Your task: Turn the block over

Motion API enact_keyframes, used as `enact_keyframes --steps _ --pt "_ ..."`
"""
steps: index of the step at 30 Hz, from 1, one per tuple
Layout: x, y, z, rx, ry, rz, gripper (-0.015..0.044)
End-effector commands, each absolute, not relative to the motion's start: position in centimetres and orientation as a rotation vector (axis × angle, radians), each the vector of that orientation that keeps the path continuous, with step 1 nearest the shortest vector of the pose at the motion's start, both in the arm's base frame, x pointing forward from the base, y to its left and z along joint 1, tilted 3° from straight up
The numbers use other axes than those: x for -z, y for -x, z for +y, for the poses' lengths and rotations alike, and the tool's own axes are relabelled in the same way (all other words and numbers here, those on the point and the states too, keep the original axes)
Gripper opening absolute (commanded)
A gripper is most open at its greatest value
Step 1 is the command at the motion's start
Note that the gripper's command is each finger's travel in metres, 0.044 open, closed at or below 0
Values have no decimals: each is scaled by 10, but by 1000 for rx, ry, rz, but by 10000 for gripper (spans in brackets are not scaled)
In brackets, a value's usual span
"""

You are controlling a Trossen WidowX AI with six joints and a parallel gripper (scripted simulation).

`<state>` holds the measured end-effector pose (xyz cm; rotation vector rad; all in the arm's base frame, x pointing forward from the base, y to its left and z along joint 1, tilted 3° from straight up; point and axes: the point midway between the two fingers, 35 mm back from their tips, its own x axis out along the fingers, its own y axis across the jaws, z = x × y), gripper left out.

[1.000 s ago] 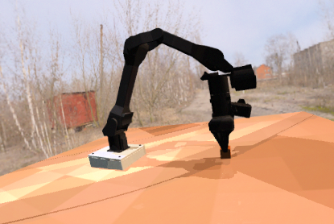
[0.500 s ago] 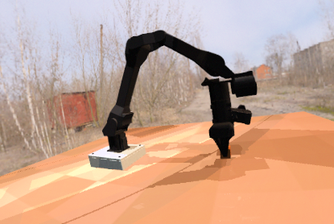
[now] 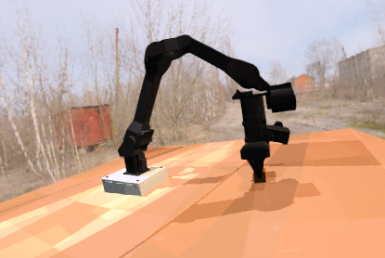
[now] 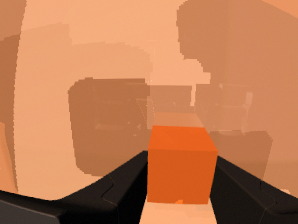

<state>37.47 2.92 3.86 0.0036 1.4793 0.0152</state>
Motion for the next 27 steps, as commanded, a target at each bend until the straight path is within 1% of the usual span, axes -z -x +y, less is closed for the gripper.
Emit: enact_keyframes --steps 1,5,6,12,17,27 --pt "-38 -374 30 -20 -3 1481 52" --pt "-38 -374 30 -20 -3 1481 25" --pt "-39 -374 30 -20 -3 1481 0" --pt "-68 -372 29 -20 -3 1481 0" --pt "-67 -372 29 -20 -3 1471 0" --pt "-61 -375 30 -19 -1 1320 0"
